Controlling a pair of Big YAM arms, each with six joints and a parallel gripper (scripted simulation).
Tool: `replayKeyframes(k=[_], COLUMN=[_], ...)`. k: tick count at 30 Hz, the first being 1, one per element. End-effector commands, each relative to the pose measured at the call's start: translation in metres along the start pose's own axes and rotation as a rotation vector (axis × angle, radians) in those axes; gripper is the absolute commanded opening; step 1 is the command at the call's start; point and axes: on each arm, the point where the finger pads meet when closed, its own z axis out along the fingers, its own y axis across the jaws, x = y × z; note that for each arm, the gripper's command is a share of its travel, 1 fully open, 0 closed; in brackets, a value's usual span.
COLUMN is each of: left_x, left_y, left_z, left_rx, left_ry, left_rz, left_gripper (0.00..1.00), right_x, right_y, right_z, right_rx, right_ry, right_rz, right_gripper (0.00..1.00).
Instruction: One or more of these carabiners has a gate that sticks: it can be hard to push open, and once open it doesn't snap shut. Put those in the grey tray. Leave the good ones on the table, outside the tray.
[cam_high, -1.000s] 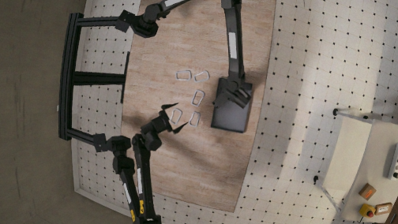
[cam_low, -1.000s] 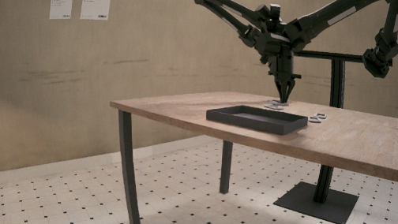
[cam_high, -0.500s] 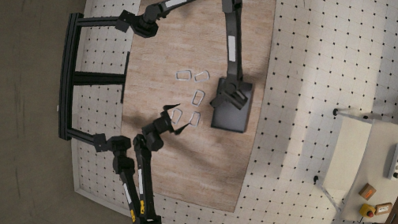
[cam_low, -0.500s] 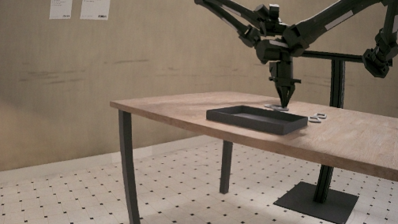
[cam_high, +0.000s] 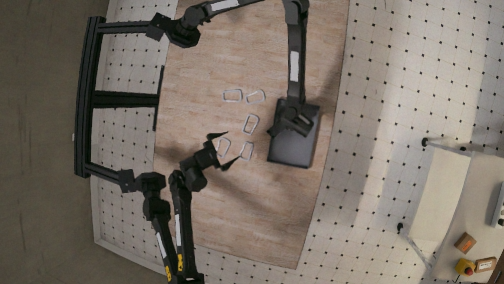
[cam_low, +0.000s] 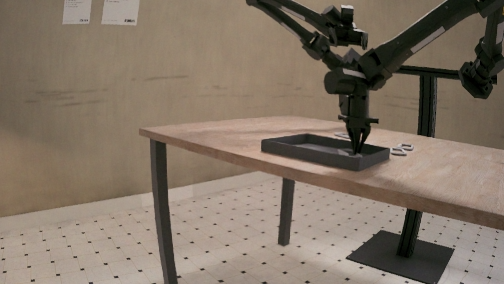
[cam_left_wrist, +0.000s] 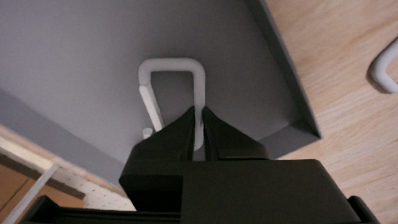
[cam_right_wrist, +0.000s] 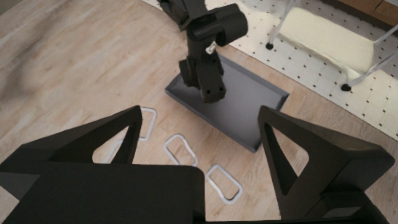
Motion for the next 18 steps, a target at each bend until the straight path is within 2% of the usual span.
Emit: replayKeyframes(k=[1,12,15,17,18], left_x=[-0.0012,-0.0011,0.0042,0.0042,0.0042], left_y=[0.0079,0.0077,0.0054,0.0054,0.0054], left_z=[0.0069,0.0070,0.0025,0.0025,0.0025], left_rx=[-0.012,-0.011,-0.010,-0.010,-0.010], left_ry=[0.001,0.002,0.003,0.003,0.003], left_rz=[0.016,0.012,0.006,0.006,0.006], left_gripper=[0.01,0.01,0.35,0.35,0.46], right_x=[-0.0094,-0.0094,-0.0094,-0.0094,-0.0094], right_y=[-0.0009,-0.0009,-0.0009,-0.0009,-0.0009], right_z=[0.0028,0.0028,0.0028,0.0028,0.0028], right_rx=[0.004,0.004,0.004,0.004,0.004], right_ry=[-0.013,-0.013,-0.013,-0.013,-0.013], right_rz=[0.002,0.002,0.002,0.002,0.002], right_gripper=[1.00,1.00,1.00,1.00,1.00])
